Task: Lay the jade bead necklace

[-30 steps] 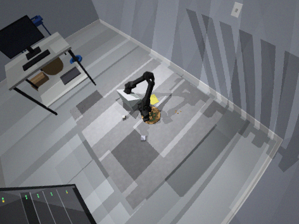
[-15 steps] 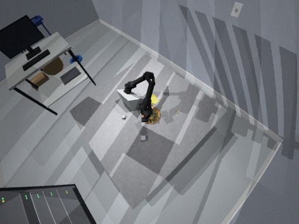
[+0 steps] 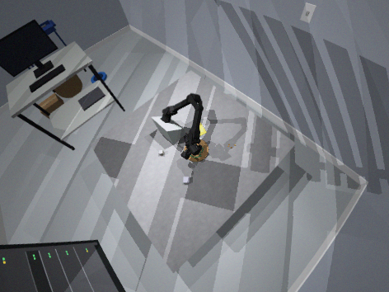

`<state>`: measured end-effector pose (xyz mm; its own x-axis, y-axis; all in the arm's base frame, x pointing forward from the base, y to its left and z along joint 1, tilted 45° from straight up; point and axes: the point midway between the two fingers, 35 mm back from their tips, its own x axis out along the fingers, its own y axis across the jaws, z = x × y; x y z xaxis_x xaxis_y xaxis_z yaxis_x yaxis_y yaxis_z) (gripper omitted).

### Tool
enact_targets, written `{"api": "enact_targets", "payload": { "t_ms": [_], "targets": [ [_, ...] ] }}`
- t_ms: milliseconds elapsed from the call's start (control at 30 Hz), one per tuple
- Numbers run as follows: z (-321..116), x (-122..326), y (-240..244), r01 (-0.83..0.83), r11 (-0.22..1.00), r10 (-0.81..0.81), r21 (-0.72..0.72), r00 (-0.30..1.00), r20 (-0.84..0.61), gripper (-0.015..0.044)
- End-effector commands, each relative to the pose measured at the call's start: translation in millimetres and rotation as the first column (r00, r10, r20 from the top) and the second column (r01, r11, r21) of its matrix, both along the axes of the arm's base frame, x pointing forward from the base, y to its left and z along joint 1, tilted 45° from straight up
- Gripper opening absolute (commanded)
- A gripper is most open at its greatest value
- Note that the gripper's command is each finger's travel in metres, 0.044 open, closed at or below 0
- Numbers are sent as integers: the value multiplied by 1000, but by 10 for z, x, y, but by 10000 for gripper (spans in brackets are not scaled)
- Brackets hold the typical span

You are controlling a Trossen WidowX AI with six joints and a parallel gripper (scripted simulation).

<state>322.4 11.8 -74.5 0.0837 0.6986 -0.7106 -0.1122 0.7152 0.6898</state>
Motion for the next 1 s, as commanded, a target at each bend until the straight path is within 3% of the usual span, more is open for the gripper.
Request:
{"api": "enact_targets", "payload": {
  "t_ms": [0,367,967],
  "targets": [
    [282,401,-1,532,843,-495,-81,708,-505,120],
    [399,526,12,722,647,-636,-246,333,-697,120],
    [399,526,13,722,647,-636,-246,332,-697,120]
  ]
}}
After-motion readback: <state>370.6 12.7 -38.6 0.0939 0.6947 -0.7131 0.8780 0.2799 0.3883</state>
